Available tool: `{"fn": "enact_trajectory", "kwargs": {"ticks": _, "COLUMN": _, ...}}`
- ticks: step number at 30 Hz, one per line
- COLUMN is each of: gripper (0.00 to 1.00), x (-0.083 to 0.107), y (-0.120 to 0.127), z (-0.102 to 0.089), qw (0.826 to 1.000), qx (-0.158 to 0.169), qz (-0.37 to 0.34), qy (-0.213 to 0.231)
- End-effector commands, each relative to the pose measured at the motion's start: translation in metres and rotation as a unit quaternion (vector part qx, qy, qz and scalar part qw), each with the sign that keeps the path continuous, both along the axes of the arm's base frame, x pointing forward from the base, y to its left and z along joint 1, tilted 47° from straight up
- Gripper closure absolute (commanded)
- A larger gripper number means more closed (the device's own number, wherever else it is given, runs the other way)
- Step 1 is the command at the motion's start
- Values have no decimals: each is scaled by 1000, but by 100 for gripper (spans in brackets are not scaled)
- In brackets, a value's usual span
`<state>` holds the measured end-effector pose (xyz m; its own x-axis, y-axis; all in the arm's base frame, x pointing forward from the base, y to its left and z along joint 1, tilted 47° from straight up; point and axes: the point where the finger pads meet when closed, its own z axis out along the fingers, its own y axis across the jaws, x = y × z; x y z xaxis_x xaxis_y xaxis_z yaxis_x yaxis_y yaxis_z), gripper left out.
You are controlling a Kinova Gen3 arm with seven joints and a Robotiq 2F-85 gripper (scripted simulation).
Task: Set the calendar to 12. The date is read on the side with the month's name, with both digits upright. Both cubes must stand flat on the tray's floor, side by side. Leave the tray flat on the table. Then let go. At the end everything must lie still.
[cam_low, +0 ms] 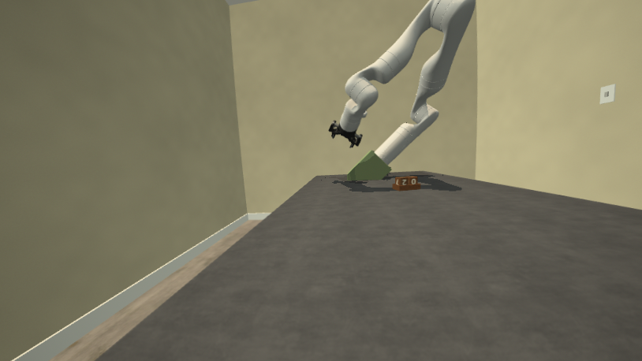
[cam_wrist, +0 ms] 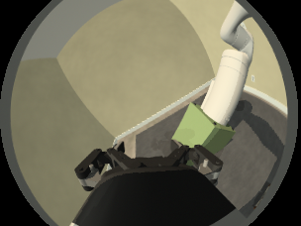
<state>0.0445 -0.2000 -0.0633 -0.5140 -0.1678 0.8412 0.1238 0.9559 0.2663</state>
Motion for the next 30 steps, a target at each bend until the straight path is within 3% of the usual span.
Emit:
{"fn": "enact_trajectory", "kwargs": {"ticks": 1, "gripper": 0, "x": 18, "y": 14, "z": 4, "qw": 997, "qx": 28, "qz": -44, "qy": -53}}
{"fn": "enact_trajectory", "kwargs": {"ticks": 2, "gripper": 0, "x": 28, "y": 24, "z": 5, "qw": 995, "qx": 44, "qz": -56, "qy": -74}}
{"fn": "enact_trajectory", "kwargs": {"ticks": 4, "gripper": 0, "x": 28, "y": 24, "z": 5, "qw": 995, "qx": 44, "qz": -56, "qy": -74}}
{"fn": "enact_trajectory", "kwargs": {"ticks": 7, "gripper": 0, "x": 59, "y": 49, "z": 10, "qw": 983, "qx": 90, "qz": -86, "qy": -138}}
{"fn": "enact_trajectory", "kwargs": {"ticks": 16, "gripper": 0, "x": 153, "y": 95, "z": 46, "qw": 921, "qx": 182, "qz": -140, "qy": -316}}
{"fn": "enact_trajectory", "kwargs": {"ticks": 19, "gripper": 0, "x": 180, "y": 102, "z": 61, "qw": 897, "qx": 199, "qz": -148, "qy": -366}}
{"fn": "enact_trajectory", "kwargs": {"ticks": 21, "gripper": 0, "x": 180, "y": 102, "z": 61, "qw": 897, "qx": 199, "qz": -148, "qy": -366}}
{"fn": "enact_trajectory", "kwargs": {"ticks": 30, "gripper": 0, "x": 237, "y": 112, "z": 104, "qw": 836, "qx": 226, "qz": -154, "qy": -475}}
